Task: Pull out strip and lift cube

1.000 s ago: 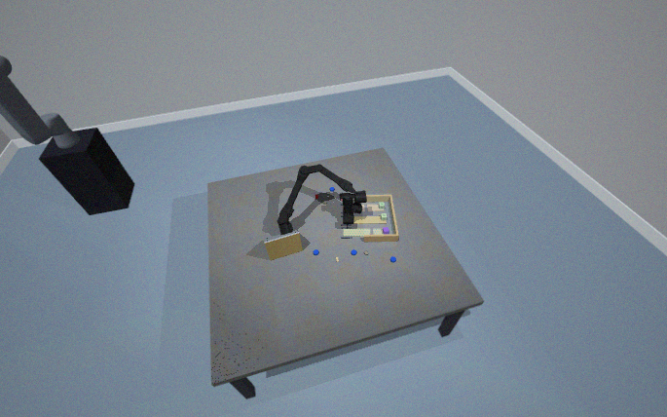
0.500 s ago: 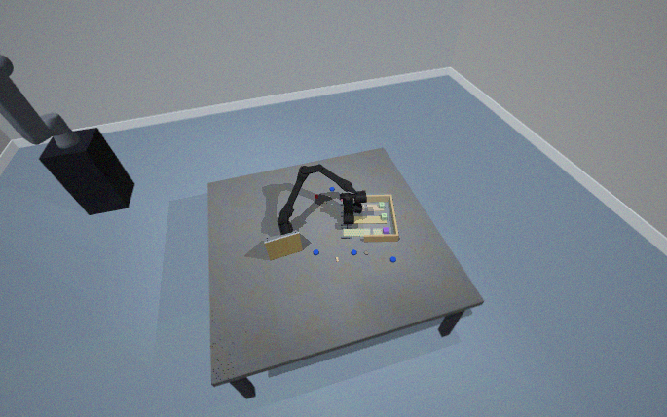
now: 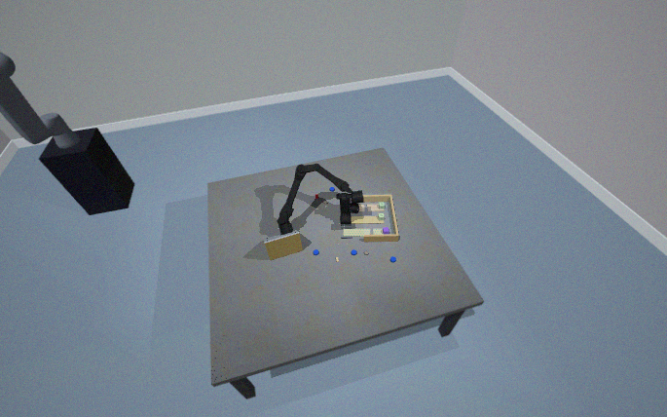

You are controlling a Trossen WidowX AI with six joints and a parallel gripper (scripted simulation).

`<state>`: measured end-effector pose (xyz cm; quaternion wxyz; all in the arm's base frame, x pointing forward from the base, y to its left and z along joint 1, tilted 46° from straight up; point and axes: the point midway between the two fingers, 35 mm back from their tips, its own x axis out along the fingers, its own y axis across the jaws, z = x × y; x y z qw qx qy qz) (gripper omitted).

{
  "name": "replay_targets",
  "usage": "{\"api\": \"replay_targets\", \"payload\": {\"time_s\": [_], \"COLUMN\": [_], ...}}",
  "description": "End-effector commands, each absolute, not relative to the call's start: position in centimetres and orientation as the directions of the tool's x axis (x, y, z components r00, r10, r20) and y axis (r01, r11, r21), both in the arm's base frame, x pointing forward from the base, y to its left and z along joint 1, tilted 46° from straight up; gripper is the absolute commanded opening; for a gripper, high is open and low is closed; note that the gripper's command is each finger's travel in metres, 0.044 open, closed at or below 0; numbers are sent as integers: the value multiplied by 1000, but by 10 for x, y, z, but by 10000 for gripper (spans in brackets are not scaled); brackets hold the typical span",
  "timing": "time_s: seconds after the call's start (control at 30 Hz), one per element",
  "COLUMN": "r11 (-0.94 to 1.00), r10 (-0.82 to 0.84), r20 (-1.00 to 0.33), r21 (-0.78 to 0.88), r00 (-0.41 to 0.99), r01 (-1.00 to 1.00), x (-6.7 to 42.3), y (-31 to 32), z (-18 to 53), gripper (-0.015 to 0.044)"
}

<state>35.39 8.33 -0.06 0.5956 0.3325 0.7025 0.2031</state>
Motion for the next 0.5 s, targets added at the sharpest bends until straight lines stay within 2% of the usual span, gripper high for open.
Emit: {"api": "replay_targets", "payload": {"time_s": [0.0, 0.47], "r11": [698, 698], "r10": [709, 709], "r20": [-700, -700], "r21": [677, 677], "r00": [-90, -91], "r01": [232, 233], "x": [341, 321], "y": [89, 91], "z": [-2, 3], "gripper": [0, 0]}}
